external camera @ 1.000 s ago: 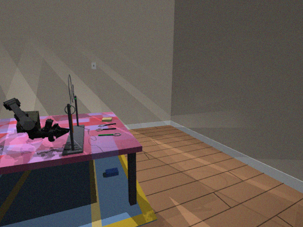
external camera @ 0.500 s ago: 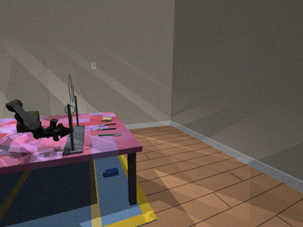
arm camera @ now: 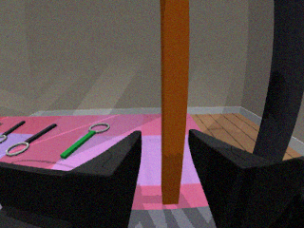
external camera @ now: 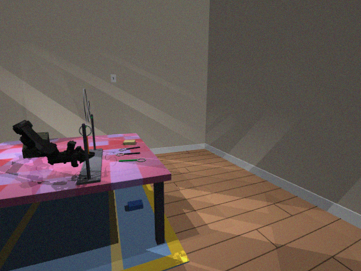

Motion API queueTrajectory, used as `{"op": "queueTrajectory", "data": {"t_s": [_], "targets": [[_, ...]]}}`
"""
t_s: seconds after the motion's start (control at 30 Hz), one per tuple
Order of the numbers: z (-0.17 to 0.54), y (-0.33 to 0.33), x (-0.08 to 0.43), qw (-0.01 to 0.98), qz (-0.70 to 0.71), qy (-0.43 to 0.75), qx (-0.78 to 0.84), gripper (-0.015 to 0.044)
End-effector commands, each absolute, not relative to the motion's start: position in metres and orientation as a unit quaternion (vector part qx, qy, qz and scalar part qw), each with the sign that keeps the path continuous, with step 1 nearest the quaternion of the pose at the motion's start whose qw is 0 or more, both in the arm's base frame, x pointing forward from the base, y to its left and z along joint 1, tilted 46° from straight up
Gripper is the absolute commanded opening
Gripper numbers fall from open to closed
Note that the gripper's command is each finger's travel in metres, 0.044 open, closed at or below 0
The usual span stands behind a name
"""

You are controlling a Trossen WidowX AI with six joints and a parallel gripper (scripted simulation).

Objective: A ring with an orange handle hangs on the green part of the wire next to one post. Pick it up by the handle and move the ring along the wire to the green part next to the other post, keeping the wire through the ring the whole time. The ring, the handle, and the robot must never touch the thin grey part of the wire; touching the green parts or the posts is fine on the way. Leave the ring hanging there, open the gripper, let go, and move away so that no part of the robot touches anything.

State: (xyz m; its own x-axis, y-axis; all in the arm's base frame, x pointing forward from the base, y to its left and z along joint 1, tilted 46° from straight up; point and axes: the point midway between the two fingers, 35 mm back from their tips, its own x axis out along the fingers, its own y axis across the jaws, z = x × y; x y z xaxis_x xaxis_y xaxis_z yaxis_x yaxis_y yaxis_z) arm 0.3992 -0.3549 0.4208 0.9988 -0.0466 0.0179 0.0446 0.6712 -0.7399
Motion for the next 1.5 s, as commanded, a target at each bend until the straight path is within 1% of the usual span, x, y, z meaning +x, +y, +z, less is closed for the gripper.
{"op": "queueTrajectory", "data": {"t_s": [0.0, 0.77, 1.17, 1.47], "targets": [[0.4227, -0.3532, 0.4048, 0.914, -0.025, 0.000, -0.404, 0.0160], [0.4227, -0.3532, 0.4059, 0.914, -0.025, 0.000, -0.404, 0.0160], [0.4223, -0.3531, 0.4057, 0.914, -0.024, 0.000, -0.406, -0.0150], [0.4238, -0.3513, 0.4059, 0.914, -0.024, -0.001, -0.406, -0.0150]]}}
